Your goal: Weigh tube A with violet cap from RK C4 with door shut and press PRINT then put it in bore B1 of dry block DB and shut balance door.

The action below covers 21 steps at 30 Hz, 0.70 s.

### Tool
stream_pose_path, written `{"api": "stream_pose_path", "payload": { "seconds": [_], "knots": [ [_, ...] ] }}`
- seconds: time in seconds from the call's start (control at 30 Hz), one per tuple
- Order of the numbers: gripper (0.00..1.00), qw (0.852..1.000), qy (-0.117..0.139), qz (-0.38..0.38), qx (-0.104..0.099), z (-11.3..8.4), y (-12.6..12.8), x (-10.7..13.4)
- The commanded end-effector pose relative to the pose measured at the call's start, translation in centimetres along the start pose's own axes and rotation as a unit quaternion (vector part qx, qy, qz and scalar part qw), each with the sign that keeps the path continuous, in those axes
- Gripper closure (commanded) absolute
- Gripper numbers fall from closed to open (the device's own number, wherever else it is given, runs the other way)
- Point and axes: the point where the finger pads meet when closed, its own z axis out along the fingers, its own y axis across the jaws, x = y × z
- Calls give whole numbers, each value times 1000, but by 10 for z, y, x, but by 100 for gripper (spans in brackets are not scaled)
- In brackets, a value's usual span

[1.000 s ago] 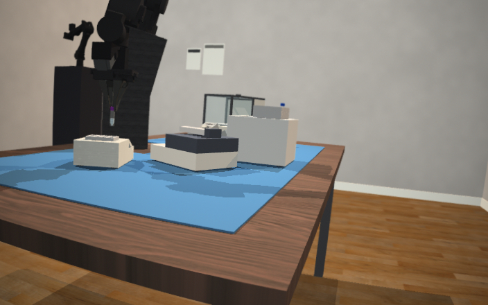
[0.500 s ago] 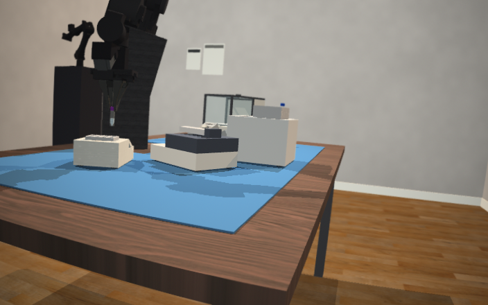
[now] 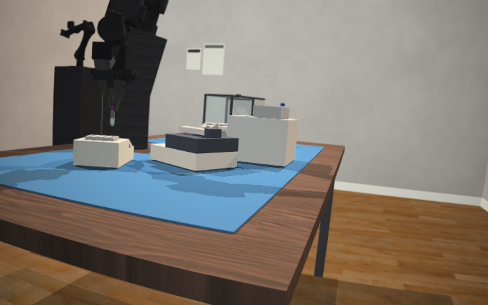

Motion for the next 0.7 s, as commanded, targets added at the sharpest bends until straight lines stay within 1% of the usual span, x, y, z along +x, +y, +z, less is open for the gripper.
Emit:
{"api": "stream_pose_path", "payload": {
  "seconds": [0.0, 0.4, 0.43, 0.47, 0.67],
  "knots": [
    [91, 1000, -8, 0, -1, -5, 2, -7],
    [91, 1000, -8, 0, -1, -5, 3, -7],
    [91, 1000, -12, -1, -2, -11, 9, -6],
    [91, 1000, -8, 0, -1, -5, 3, -7],
    [91, 1000, -8, 0, -1, -5, 3, -7]
  ]
}}
